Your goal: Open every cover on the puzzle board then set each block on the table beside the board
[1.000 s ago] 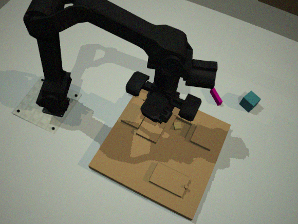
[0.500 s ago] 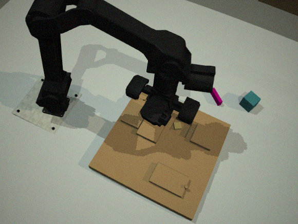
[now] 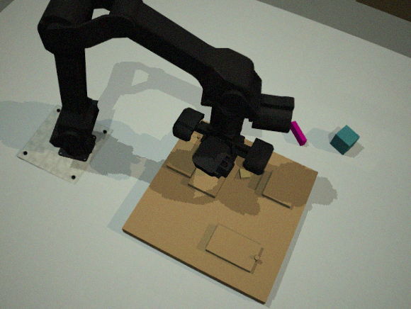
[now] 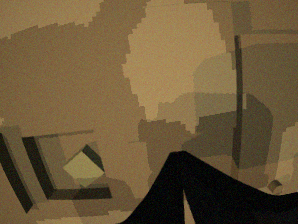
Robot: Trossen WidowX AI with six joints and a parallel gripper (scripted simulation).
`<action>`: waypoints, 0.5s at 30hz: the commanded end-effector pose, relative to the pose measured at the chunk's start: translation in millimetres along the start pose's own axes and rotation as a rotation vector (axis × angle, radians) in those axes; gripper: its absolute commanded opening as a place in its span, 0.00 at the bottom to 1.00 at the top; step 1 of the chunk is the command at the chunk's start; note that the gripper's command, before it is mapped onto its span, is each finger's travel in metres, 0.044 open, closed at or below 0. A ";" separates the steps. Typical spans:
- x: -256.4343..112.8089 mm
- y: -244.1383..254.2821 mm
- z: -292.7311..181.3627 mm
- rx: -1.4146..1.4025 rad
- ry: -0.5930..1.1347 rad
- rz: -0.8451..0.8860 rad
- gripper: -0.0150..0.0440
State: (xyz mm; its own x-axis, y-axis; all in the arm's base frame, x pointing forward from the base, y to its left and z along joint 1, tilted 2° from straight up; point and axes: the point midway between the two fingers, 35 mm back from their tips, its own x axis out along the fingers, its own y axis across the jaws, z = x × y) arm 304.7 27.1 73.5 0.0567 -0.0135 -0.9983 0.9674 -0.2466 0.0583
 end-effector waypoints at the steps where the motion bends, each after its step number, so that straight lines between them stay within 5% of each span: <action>1: 1.8 0.1 2.6 -0.001 -0.004 0.001 0.25; 15: 2.0 1.9 16.6 -0.001 -0.005 0.001 0.25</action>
State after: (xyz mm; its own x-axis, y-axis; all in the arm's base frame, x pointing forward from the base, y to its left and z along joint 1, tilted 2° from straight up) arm 302.6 14.8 71.7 0.0540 -0.0159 -0.9984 0.9668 -0.2492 0.0563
